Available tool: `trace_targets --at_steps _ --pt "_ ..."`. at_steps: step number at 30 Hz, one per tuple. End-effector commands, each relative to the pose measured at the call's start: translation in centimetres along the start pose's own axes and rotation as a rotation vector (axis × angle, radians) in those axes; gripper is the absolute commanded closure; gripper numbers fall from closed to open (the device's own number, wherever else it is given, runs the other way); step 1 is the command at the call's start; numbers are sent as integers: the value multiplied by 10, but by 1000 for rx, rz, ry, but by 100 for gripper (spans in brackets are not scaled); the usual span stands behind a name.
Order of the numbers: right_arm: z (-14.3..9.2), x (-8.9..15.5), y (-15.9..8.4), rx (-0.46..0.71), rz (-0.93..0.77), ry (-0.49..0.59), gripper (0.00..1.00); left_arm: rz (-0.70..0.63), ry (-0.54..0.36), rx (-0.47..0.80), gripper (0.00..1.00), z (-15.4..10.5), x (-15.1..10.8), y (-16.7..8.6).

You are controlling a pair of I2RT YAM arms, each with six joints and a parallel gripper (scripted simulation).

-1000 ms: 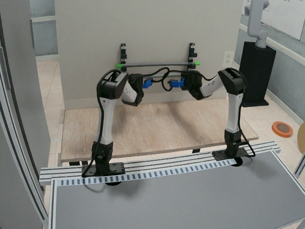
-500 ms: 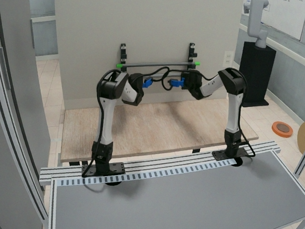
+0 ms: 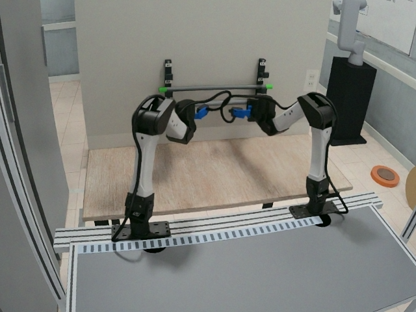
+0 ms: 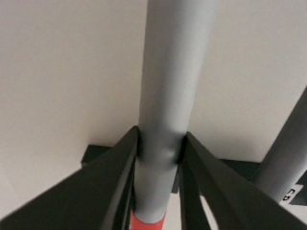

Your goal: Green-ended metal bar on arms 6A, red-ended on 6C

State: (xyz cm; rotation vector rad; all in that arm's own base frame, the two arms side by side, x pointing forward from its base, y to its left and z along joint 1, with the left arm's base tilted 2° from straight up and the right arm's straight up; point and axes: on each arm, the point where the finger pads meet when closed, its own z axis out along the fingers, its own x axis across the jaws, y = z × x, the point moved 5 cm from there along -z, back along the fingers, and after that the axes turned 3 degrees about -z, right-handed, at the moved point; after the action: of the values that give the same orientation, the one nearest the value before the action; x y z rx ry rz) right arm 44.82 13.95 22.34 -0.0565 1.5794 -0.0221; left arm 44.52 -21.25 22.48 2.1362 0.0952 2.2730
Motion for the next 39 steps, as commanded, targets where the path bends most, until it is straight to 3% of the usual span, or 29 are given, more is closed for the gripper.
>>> trace_targets --at_steps 1,7,39 --pt "5 -4 1 -4 -4 -7 91 24 -38 -12 91 4 -16 4" --pt "5 -4 1 -4 -4 -7 100 24 -38 -12 100 4 -16 4" --pt "-3 -4 1 -4 -4 -7 100 24 -38 -12 100 -4 -15 4"
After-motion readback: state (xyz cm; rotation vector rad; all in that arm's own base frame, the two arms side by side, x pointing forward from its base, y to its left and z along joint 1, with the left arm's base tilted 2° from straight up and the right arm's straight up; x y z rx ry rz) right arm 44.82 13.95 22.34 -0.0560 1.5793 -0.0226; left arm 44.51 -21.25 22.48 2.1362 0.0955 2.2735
